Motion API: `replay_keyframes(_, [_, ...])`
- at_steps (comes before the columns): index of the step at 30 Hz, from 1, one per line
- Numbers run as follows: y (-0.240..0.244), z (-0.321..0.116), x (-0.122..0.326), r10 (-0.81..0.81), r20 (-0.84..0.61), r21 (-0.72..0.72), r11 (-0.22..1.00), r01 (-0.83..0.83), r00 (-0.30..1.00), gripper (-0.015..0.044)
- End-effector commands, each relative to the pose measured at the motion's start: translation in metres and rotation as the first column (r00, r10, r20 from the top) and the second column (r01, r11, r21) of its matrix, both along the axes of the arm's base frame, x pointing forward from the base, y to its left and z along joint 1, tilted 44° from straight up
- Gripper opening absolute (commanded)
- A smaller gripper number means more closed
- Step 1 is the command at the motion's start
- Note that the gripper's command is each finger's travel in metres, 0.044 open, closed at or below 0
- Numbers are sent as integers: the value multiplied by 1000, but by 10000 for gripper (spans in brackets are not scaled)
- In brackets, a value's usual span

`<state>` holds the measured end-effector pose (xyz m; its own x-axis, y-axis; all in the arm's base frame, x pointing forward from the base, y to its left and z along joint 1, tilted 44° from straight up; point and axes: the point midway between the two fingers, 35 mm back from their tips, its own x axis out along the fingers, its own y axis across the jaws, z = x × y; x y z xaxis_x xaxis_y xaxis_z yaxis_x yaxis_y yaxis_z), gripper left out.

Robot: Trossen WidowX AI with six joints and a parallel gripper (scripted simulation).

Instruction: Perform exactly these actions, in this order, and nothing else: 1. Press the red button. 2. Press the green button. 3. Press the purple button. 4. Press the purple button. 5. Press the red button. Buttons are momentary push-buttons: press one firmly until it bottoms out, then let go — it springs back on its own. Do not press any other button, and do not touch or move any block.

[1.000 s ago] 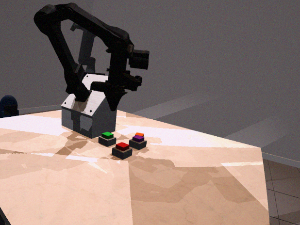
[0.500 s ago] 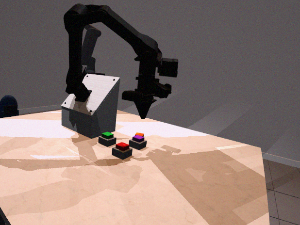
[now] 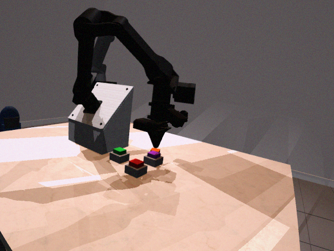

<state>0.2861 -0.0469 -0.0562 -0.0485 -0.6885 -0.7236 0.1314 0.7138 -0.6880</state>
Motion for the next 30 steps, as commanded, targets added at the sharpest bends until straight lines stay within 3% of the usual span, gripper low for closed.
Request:
replay_keyframes(1, [-6,-6,-3,2,-14,-8,1000,-2,1000,20])
replay_keyframes(30, [-18,-18,-5,2,-14,-10,1000,-2,1000,20])
